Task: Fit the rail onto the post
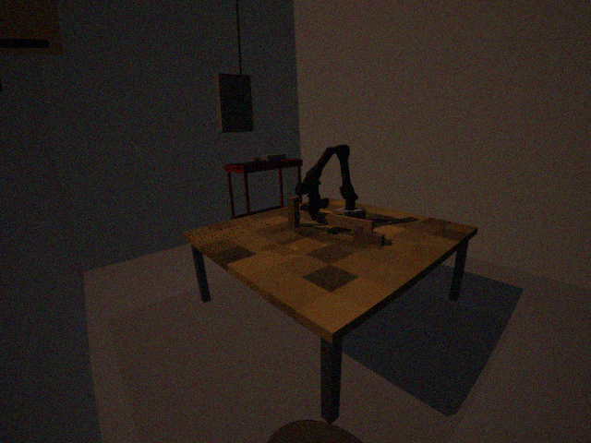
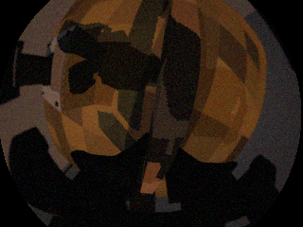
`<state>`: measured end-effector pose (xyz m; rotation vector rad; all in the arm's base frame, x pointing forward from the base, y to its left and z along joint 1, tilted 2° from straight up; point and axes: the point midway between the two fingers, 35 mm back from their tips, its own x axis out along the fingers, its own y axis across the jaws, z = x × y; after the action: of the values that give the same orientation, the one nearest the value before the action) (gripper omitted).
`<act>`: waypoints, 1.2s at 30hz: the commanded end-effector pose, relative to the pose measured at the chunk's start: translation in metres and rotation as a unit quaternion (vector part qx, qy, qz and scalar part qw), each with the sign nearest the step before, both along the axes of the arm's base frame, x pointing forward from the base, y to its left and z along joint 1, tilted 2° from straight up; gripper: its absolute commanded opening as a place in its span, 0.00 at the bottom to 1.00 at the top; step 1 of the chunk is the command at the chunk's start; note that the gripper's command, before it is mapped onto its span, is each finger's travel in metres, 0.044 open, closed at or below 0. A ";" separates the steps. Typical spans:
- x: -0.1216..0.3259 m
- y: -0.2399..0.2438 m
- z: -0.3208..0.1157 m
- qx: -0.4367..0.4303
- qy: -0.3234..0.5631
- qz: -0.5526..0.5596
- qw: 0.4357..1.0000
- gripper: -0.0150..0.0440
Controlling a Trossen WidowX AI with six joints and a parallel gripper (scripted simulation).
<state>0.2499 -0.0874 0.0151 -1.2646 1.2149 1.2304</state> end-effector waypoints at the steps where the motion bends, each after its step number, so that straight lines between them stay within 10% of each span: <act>1: 0.001 -0.001 0.000 0.000 -0.002 0.000 1.000 0.25; 36: 0.002 -0.011 0.002 0.000 -0.002 0.000 1.000 0.25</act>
<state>0.2499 -0.0971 0.0160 -1.2590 1.2168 1.2285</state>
